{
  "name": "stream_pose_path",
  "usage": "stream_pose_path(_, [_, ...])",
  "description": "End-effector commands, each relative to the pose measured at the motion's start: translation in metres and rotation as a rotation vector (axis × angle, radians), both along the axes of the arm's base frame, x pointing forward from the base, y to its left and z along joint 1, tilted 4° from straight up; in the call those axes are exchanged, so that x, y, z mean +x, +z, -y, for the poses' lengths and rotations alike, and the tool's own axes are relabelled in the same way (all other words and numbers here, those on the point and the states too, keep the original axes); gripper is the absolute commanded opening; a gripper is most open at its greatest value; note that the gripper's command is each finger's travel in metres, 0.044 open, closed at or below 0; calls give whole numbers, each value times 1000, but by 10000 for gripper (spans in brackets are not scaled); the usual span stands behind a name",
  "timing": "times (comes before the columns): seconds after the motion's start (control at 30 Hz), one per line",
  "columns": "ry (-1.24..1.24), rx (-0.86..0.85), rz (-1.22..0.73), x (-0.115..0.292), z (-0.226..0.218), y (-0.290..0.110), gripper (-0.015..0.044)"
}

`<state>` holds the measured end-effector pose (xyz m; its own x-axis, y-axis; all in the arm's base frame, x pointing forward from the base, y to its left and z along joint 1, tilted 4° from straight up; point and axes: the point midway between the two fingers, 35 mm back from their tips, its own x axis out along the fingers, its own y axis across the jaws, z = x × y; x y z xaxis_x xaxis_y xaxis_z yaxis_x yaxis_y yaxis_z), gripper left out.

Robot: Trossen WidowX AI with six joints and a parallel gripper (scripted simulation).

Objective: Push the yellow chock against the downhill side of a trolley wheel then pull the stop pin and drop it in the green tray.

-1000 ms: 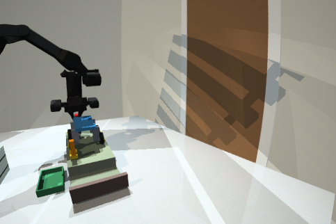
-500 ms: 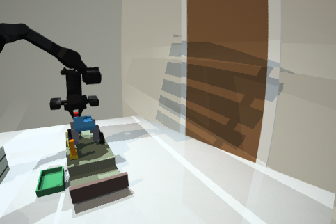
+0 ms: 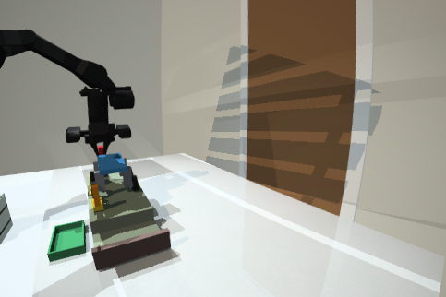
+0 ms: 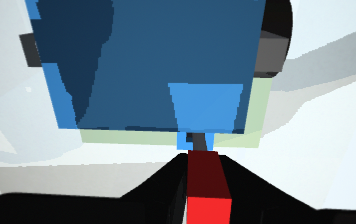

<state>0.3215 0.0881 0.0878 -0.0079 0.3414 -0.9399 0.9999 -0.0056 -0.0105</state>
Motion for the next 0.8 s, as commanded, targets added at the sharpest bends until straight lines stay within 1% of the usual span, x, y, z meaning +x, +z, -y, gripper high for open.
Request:
stream_pose_path(0.0, [5, 4, 8, 0, 0, 5, 0])
stream_pose_path(0.77, [5, 4, 8, 1, 2, 17, 0])
